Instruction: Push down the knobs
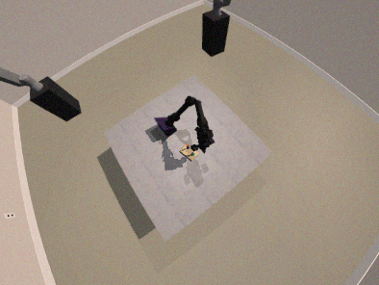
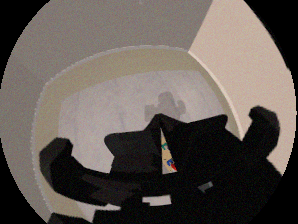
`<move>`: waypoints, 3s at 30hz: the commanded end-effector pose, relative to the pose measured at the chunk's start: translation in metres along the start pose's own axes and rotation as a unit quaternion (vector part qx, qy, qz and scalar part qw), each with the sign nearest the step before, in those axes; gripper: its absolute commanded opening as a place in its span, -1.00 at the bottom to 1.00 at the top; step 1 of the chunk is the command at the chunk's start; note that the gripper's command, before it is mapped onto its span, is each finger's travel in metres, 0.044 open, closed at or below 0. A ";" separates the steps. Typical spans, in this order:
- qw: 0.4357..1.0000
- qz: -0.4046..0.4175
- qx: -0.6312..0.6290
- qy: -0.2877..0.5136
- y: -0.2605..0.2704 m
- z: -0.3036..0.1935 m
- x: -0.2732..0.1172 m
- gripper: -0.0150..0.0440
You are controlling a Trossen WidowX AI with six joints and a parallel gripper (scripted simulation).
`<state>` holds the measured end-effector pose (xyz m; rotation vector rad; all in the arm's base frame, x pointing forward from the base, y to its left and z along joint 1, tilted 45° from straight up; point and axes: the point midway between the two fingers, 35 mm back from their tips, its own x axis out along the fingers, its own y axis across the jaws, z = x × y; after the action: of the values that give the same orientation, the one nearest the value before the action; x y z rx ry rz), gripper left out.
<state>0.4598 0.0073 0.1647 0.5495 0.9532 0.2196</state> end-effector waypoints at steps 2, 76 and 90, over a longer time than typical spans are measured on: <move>0.997 -0.010 -0.015 0.077 -0.026 -0.037 0.007 -0.49; 0.930 0.120 -0.043 0.344 -0.059 -0.200 0.013 -0.49; 0.930 0.120 -0.043 0.344 -0.059 -0.201 0.013 -0.49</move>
<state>0.2988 0.0327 0.0317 0.5111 1.5496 0.7040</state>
